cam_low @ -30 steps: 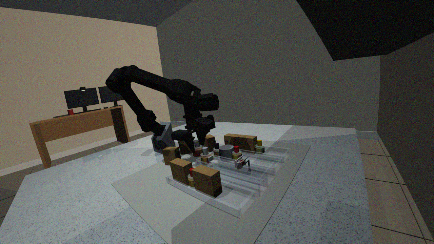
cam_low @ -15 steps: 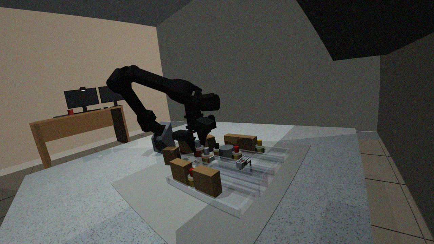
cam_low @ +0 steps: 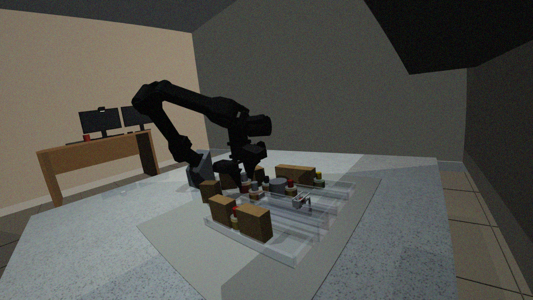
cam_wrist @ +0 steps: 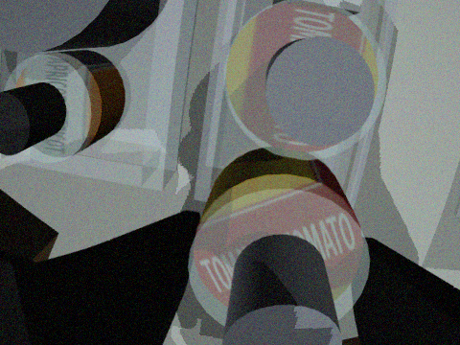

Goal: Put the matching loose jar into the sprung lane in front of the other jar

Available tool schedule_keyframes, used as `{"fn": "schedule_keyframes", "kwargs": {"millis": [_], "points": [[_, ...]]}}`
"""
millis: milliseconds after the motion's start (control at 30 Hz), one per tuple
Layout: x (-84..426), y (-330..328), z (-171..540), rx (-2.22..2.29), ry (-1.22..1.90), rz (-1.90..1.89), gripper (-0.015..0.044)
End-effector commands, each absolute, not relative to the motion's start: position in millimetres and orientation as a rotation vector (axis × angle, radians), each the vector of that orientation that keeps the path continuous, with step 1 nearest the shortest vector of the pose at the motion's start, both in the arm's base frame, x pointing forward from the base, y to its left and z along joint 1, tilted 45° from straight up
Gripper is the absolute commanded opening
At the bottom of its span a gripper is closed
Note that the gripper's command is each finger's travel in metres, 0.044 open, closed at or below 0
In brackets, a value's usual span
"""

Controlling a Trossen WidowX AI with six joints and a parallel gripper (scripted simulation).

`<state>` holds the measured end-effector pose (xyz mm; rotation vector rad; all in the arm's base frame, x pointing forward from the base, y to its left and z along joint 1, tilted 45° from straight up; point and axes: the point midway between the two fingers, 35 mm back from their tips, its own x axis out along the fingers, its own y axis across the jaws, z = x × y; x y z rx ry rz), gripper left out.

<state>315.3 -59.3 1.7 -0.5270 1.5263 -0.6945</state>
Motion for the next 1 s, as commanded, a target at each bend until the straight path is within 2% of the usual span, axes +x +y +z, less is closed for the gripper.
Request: {"fn": "schedule_keyframes", "kwargs": {"millis": [0,967], "points": [[324,-59,2,-0.528,1.509,-0.694,0.0000],[335,-60,2,-0.528,1.509,-0.694,0.0000]]}}
